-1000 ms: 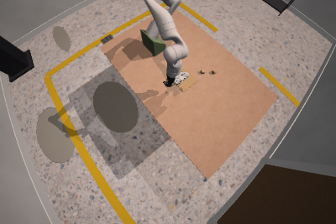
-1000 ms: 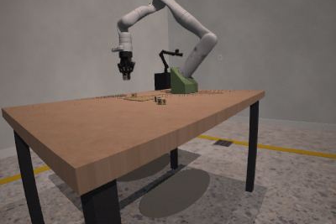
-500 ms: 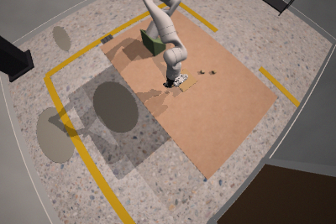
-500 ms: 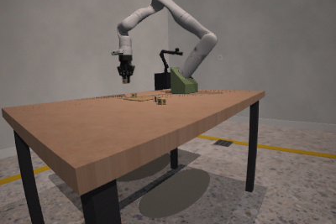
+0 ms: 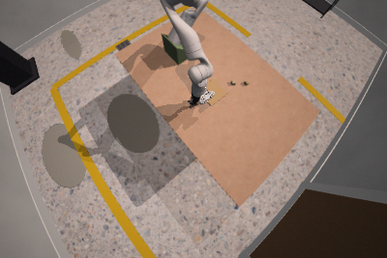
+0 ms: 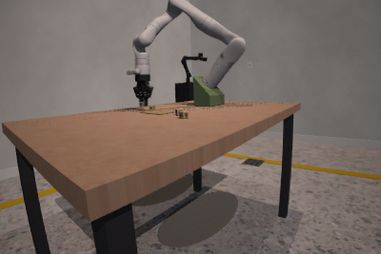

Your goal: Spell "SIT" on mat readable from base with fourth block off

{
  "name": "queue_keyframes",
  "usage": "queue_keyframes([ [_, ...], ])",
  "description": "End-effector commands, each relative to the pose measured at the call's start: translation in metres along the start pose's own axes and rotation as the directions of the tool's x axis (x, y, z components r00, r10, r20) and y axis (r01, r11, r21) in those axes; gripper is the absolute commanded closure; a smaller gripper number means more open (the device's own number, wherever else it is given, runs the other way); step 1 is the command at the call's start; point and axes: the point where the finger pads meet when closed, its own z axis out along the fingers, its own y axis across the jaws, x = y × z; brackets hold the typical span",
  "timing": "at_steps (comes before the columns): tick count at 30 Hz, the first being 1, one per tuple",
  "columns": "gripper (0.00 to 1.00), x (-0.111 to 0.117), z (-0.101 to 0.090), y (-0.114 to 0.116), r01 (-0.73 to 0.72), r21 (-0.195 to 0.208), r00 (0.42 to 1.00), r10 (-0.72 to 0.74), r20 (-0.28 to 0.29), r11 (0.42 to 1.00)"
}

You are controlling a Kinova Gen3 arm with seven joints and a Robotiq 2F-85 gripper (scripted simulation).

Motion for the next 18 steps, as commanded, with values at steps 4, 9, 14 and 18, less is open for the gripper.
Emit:
queue_keyframes([
  [4,0.79,-0.0005,0.0138,-0.0028,0.003,0.006,1.000,-0.003,0.006,1.000],
  [9,0.79,-0.0005,0.0160,-0.0028,0.003,0.006,1.000,-0.003,0.006,1.000],
  [14,0.79,-0.0005,0.0160,-0.0028,0.003,0.006,1.000,-0.003,0.006,1.000],
  [18,0.79,-0.0005,0.0160,-0.0028,0.003,0.006,1.000,-0.003,0.006,1.000],
])
